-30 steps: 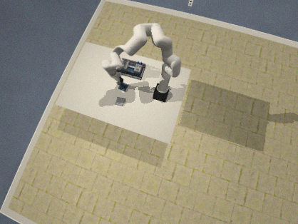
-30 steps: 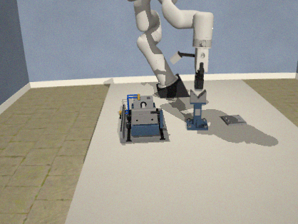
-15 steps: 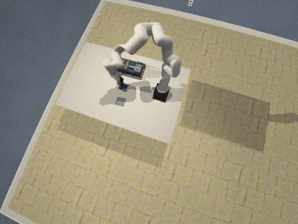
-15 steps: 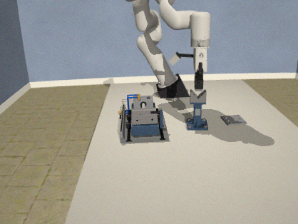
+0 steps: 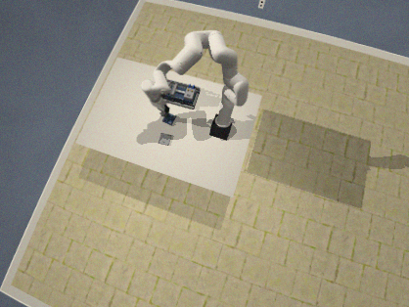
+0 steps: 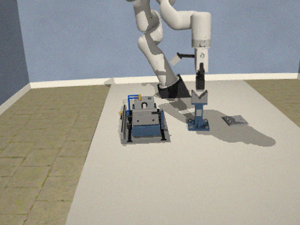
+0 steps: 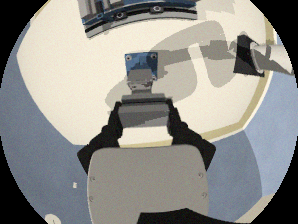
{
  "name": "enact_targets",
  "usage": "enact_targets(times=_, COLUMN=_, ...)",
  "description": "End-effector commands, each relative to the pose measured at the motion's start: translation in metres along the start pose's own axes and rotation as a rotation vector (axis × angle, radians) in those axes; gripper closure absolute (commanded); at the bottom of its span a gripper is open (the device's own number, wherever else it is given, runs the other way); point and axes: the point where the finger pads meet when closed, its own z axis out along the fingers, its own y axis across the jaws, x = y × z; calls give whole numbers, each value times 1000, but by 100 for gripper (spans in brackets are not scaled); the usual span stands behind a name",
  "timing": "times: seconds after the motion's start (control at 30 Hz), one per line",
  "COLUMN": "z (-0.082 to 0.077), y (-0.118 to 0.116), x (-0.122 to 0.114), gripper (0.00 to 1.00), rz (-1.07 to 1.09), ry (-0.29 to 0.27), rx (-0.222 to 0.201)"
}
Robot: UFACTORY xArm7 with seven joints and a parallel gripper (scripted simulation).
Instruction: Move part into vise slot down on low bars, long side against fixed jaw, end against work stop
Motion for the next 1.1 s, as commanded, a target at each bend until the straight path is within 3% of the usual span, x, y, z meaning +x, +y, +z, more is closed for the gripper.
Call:
enact_targets(times=0.0, z=-2, y=-1, x=-1, gripper=100, rz=0, ry=-3, rx=4)
enact_targets(times=0.57, z=-2, y=-1, x=-1, gripper=100, rz=0, ry=-14, rx=3)
enact_targets(times=1.07, z=-2, y=0, x=2, gripper=100, rz=-1, ry=-84, rx=3)
